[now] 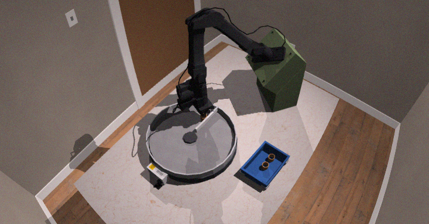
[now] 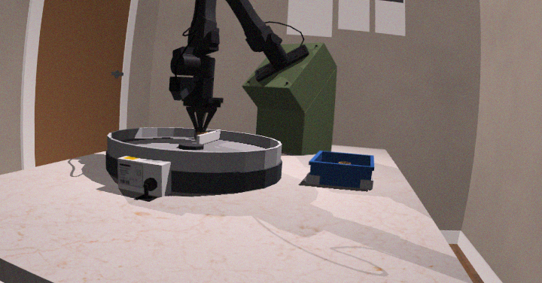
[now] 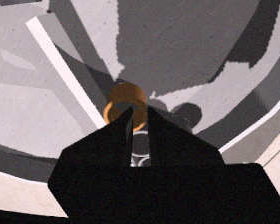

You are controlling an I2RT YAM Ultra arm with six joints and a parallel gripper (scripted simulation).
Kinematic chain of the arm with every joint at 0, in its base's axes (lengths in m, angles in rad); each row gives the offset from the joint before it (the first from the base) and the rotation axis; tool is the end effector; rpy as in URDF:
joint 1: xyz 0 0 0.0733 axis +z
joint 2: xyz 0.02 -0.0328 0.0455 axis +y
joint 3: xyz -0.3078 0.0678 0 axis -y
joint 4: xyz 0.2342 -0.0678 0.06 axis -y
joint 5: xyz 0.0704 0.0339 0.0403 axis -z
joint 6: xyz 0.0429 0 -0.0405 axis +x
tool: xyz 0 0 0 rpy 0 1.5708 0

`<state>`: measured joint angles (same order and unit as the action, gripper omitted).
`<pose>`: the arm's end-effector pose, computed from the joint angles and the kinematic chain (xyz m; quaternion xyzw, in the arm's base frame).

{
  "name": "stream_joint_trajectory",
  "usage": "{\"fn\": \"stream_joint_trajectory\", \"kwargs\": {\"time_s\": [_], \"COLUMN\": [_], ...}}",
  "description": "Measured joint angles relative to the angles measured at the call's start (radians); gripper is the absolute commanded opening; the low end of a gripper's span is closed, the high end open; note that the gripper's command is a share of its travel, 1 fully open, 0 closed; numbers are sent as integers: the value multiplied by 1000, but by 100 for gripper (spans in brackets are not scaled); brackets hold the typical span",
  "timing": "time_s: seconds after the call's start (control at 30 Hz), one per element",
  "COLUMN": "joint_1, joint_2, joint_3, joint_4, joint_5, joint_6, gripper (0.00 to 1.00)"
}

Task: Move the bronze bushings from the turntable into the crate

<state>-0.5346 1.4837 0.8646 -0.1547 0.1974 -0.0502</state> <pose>0.2536 -0.1587 0.2596 0.2571 0.8812 -0.1983 0.3436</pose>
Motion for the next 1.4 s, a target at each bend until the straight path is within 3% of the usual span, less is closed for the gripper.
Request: {"fn": "stream_joint_trajectory", "kwargs": {"time_s": [0.63, 0.67, 1.4], "joint_1": [0, 0, -3], "joint_2": [0, 0, 0], "joint_3": [0, 0, 9], "joint_4": [0, 0, 2], "joint_5": [0, 0, 2], "joint_6": [0, 0, 0], "gripper": [13, 0, 0]}}
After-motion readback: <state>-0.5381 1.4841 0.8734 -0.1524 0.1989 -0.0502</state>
